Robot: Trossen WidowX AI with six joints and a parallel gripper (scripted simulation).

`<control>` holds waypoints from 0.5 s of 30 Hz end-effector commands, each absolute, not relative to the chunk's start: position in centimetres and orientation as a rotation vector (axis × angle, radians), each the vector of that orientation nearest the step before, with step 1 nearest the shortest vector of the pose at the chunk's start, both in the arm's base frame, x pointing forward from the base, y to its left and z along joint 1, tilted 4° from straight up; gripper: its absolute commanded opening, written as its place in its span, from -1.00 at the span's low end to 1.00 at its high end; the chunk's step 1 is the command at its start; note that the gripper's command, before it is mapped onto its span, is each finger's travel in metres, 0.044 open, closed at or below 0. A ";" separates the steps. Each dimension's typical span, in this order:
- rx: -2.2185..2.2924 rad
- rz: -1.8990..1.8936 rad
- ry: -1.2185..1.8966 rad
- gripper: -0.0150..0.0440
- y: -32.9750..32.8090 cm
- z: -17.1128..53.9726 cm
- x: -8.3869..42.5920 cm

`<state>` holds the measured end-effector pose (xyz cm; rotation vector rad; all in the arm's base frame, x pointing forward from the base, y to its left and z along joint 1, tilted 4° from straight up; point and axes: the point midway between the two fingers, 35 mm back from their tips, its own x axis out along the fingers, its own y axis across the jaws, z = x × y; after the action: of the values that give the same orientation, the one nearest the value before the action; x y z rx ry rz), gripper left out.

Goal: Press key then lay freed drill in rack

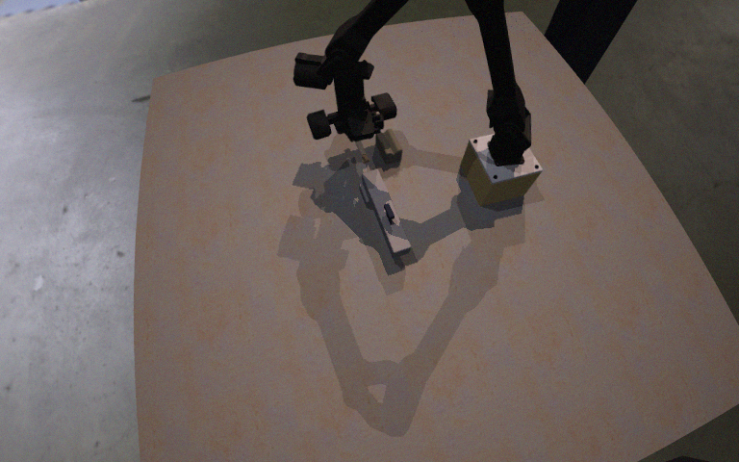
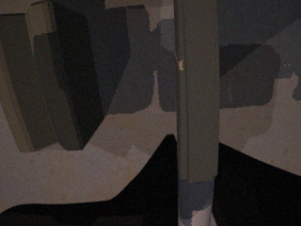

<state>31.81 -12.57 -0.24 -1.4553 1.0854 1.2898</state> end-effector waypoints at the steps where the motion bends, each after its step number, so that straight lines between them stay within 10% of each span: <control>1: -1.459 1.288 1.077 -0.49 -12.5 0.1 31.8; 15: -1.459 1.288 1.077 -0.49 -12.5 0.5 31.6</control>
<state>31.62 -12.58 0.21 -1.4551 1.0856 1.2901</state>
